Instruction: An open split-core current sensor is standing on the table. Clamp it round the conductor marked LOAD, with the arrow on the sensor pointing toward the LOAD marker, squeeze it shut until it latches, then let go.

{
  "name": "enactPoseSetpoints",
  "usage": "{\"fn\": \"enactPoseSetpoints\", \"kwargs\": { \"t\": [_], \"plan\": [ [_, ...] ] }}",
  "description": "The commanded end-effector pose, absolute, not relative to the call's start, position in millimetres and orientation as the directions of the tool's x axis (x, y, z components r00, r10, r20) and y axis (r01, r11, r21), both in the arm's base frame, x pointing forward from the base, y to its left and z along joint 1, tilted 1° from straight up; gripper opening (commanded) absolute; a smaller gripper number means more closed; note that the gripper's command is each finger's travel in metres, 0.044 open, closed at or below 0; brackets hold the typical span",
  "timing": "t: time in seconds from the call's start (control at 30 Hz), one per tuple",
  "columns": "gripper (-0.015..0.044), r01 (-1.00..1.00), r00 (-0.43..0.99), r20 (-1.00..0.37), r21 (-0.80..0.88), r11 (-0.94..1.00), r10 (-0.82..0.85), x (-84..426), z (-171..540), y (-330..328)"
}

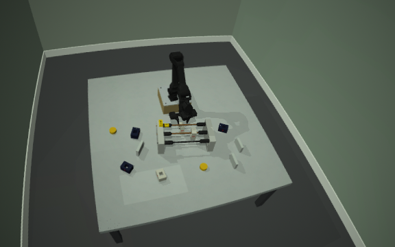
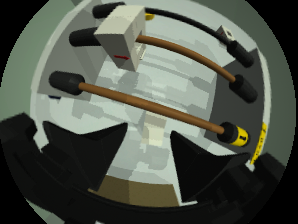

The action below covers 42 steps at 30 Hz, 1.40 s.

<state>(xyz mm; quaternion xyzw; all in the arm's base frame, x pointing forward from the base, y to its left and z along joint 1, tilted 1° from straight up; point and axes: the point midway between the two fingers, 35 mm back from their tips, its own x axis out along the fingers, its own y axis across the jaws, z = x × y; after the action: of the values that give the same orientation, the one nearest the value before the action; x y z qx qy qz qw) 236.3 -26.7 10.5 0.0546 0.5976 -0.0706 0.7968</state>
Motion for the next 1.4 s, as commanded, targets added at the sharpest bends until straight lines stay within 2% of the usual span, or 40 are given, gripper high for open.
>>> {"fn": "enactPoseSetpoints", "kwargs": {
  "t": [0.0,0.23,0.33,0.83,0.97,1.37],
  "plan": [
    [0.028,0.179,0.262,-0.964,0.0,0.984,-0.048,234.5,-0.4,-27.1],
    [0.028,0.179,0.262,-0.964,0.0,0.984,-0.048,234.9,-4.3,-27.2],
    [0.0202,0.179,0.273,-0.961,0.002,0.984,-0.047,236.8,0.2,-27.1],
    [0.0102,0.179,0.273,-0.961,0.002,0.984,-0.047,236.8,0.2,-27.1],
    [0.0,0.179,0.262,-0.964,0.0,0.984,-0.048,234.9,1.8,-27.2],
    [0.0,0.179,0.259,-0.965,0.0,0.984,-0.047,204.1,3.4,-16.1]
  ]
}}
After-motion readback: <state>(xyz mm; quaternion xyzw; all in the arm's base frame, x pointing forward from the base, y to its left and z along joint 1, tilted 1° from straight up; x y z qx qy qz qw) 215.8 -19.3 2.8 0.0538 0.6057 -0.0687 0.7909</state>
